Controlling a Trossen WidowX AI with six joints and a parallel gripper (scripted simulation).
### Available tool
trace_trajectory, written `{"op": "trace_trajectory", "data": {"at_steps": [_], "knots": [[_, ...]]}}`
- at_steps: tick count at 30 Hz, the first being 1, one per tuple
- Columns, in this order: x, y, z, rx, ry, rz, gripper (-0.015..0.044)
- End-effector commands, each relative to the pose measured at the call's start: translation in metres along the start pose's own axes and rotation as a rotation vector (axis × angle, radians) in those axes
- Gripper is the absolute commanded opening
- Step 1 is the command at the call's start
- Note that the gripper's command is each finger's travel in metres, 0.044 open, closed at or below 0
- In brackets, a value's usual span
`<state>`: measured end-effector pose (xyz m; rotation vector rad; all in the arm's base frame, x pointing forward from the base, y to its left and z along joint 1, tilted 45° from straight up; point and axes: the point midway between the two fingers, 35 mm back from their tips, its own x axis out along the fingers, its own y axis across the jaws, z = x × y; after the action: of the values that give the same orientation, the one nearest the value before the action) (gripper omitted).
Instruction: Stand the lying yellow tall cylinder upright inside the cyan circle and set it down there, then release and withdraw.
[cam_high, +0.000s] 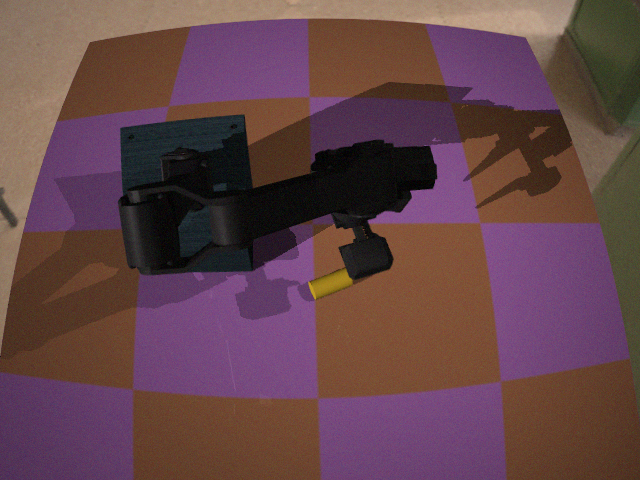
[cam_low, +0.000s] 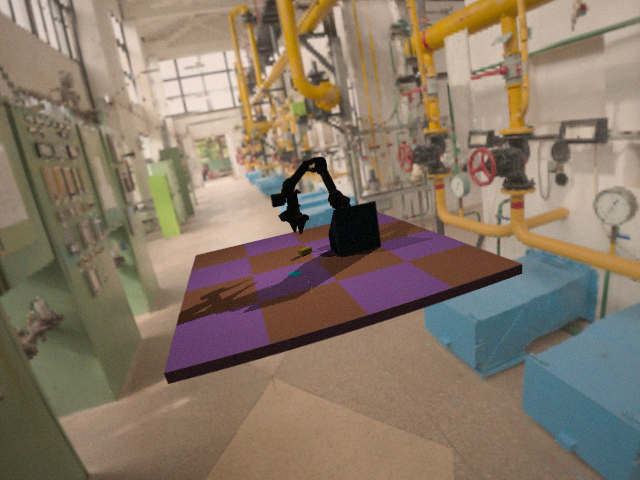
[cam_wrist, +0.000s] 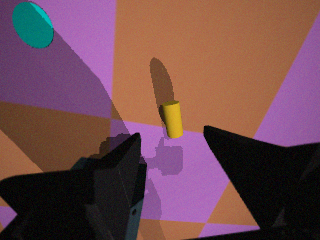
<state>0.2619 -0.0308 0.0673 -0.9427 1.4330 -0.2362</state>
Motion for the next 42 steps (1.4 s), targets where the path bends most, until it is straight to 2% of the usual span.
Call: {"op": "trace_trajectory", "data": {"at_steps": [1, 8, 15, 17, 24, 32, 42], "knots": [[-0.002, -0.013, -0.006, -0.102, 0.031, -0.02, 0.0309], [0.007, -0.012, -0.004, -0.102, 0.03, -0.017, 0.0309], [0.092, -0.014, -0.006, -0.102, 0.03, -0.018, 0.0309], [0.107, -0.016, -0.01, -0.103, 0.033, -0.024, 0.0309], [0.109, -0.016, -0.01, -0.103, 0.033, -0.025, 0.0309], [0.109, -0.016, -0.01, -0.103, 0.033, -0.025, 0.0105], [0.096, -0.015, -0.007, -0.102, 0.031, -0.019, 0.0105]]}}
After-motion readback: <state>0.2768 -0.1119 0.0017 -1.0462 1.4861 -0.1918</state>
